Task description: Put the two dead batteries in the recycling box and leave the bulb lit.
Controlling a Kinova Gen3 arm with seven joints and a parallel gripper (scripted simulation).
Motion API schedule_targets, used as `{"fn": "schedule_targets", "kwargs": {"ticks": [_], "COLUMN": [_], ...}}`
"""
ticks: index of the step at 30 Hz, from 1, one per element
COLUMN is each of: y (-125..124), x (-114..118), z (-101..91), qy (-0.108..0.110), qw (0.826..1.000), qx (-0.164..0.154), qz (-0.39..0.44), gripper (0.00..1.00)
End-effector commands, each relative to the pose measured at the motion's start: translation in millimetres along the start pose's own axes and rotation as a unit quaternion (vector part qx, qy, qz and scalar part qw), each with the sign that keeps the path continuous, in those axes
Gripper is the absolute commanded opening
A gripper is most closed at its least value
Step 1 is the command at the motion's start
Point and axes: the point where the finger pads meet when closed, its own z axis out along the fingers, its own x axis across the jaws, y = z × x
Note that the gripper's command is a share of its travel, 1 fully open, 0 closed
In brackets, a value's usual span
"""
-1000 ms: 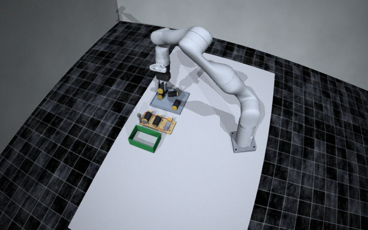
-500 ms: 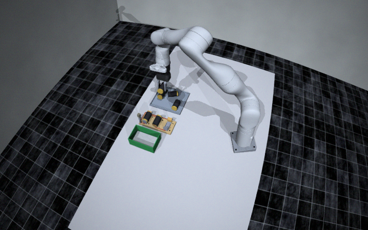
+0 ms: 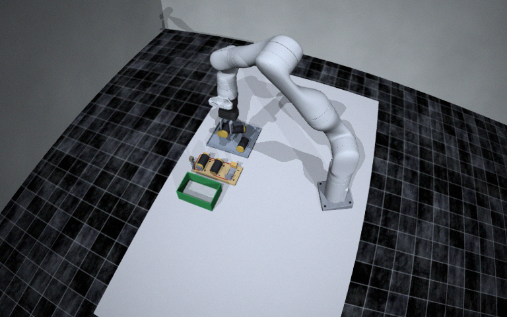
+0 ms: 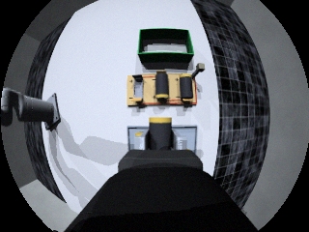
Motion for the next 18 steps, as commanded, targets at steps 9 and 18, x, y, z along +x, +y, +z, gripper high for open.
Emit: {"fn": "schedule_targets", "kwargs": {"ticks": [9,18], "y": [-72.2,-96.8], "x": [-39.3,-55.6], "z": [-5.4,-5.5], "qy": [0.004,0.004], "qw": [1.000,1.000], "qx": [0.006,0.006], "qz": [-0.011,-0.011], "gripper": [0.57,0.57]}}
